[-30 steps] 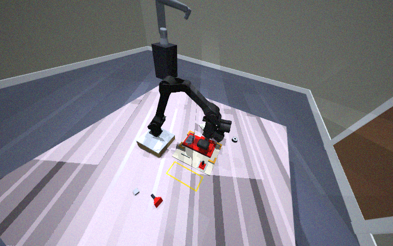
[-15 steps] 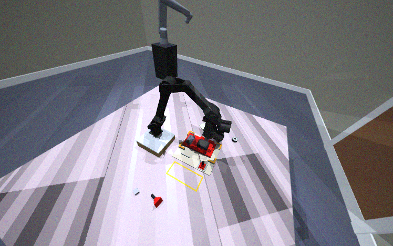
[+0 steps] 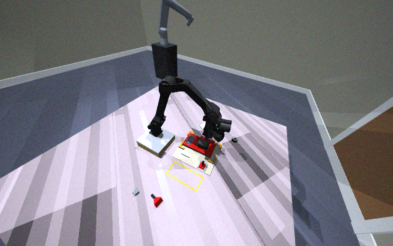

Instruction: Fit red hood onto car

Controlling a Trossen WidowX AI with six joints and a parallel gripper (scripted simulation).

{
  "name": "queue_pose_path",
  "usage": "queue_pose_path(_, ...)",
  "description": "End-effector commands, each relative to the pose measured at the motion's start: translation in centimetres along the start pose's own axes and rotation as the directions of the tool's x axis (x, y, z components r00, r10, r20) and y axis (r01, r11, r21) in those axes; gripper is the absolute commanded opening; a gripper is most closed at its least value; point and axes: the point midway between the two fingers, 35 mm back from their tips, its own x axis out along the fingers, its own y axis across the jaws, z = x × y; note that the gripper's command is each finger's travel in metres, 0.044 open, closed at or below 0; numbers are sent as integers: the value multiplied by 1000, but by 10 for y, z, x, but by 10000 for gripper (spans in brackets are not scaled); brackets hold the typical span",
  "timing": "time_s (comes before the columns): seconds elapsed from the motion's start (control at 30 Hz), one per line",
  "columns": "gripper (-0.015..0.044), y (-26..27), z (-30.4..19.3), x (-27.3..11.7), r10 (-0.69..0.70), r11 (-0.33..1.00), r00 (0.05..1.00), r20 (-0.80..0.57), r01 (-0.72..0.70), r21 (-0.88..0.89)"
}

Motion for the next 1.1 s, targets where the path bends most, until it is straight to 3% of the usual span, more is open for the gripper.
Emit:
queue_pose_path(0.0, 0, 0, 1, 0, 3, 1000, 1000, 0, -3, 2)
queue_pose_path(1.07, 0, 0, 1, 11, 3, 1000, 1000, 0, -3, 4)
